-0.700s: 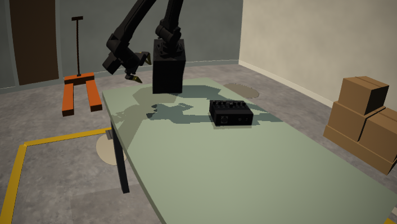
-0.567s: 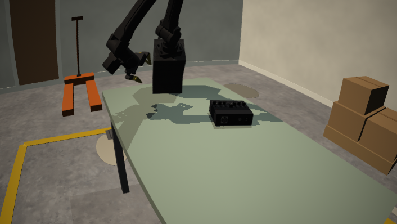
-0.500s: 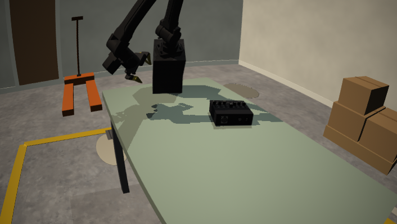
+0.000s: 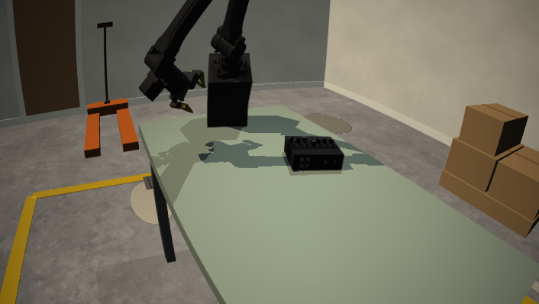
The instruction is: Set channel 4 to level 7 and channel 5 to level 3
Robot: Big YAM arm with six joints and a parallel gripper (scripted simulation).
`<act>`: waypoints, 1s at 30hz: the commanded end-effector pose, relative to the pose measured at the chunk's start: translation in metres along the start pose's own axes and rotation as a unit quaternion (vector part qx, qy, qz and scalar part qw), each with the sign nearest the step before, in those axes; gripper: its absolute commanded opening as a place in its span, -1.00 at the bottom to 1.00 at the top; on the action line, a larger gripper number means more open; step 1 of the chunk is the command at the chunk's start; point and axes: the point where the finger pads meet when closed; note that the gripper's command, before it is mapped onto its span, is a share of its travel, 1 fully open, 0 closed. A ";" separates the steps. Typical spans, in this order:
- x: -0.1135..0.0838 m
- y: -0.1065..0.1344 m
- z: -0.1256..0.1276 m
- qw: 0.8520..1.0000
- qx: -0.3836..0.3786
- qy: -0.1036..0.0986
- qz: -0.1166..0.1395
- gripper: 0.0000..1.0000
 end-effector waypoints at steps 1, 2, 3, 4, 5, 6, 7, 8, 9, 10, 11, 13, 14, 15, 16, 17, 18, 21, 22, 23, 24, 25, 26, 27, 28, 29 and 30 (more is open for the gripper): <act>-0.004 0.002 0.005 1.000 -0.022 -0.008 -0.013 1.00; -0.005 0.003 0.007 0.999 -0.031 -0.011 -0.018 1.00; -0.005 0.004 0.008 0.999 -0.042 -0.010 -0.022 1.00; -0.005 0.006 0.009 0.998 -0.055 -0.009 -0.028 1.00; -0.005 0.007 0.011 0.997 -0.072 -0.008 -0.035 1.00; -0.005 0.010 0.013 0.995 -0.092 -0.006 -0.043 1.00; -0.004 0.012 0.015 0.992 -0.115 -0.004 -0.052 1.00; -0.003 0.015 0.017 0.988 -0.141 0.000 -0.062 1.00; -0.002 0.018 0.019 0.983 -0.170 0.004 -0.073 1.00; -0.001 0.022 0.021 0.975 -0.203 0.009 -0.084 1.00; 0.001 0.027 0.024 0.966 -0.239 0.015 -0.097 1.00; 0.001 0.027 0.024 0.966 -0.239 0.015 -0.097 1.00; 0.003 0.032 0.026 0.954 -0.277 0.021 -0.111 1.00; 0.004 0.038 0.029 0.939 -0.318 0.028 -0.125 1.00; 0.006 0.044 0.032 0.926 -0.349 0.036 -0.137 1.00; 0.008 0.051 0.035 0.915 -0.373 0.044 -0.146 1.00; 0.009 0.051 0.034 0.903 -0.399 0.044 -0.153 1.00; 0.016 0.066 0.036 0.857 -0.479 0.067 -0.179 1.00; 0.017 0.066 0.036 0.845 -0.498 0.067 -0.183 1.00; 0.017 0.076 0.041 0.823 -0.528 0.075 -0.195 1.00; 0.017 0.076 0.041 0.811 -0.546 0.074 -0.199 1.00; 0.018 0.088 0.045 0.788 -0.572 0.083 -0.210 1.00; 0.019 0.087 0.045 0.772 -0.592 0.083 -0.214 1.00; 0.020 0.099 0.048 0.750 -0.615 0.093 -0.224 1.00; 0.022 0.098 0.046 0.731 -0.636 0.095 -0.227 1.00; 0.022 0.098 0.046 0.731 -0.636 0.095 -0.227 1.00; 0.022 0.098 0.046 0.731 -0.636 0.095 -0.227 1.00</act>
Point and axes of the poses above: the point where the finger pads meet when closed, its own x axis out along the fingers, its own z axis across the jaws, y = z × x
